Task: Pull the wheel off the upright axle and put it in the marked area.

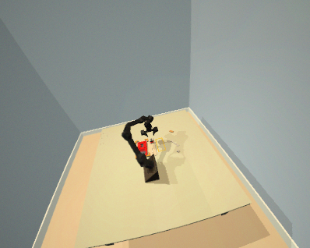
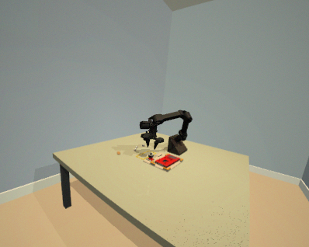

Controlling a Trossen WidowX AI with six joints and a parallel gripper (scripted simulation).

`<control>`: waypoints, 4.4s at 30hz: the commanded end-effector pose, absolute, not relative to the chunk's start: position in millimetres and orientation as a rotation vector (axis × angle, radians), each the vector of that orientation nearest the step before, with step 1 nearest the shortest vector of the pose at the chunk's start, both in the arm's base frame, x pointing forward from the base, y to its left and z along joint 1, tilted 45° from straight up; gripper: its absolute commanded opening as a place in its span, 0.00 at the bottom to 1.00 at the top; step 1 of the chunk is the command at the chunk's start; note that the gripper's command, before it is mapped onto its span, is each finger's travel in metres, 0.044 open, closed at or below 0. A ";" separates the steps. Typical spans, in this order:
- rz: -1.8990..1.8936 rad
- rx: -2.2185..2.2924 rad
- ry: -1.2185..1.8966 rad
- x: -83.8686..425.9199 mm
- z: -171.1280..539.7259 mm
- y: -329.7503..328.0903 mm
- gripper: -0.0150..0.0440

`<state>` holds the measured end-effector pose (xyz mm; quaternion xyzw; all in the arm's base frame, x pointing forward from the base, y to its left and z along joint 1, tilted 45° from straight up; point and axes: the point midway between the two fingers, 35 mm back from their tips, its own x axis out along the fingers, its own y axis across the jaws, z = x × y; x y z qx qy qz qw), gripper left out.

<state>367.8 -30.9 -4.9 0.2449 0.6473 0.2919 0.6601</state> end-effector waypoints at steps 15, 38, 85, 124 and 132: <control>0.673 0.548 1.483 363.4 -45.7 16.1 0.63; 0.672 0.549 1.482 363.7 -43.2 13.4 0.25; 0.669 0.553 1.479 364.5 -32.4 2.3 0.25; 0.666 0.557 1.475 364.6 -23.3 -6.9 0.25; 0.666 0.558 1.475 364.5 -21.4 -8.8 0.25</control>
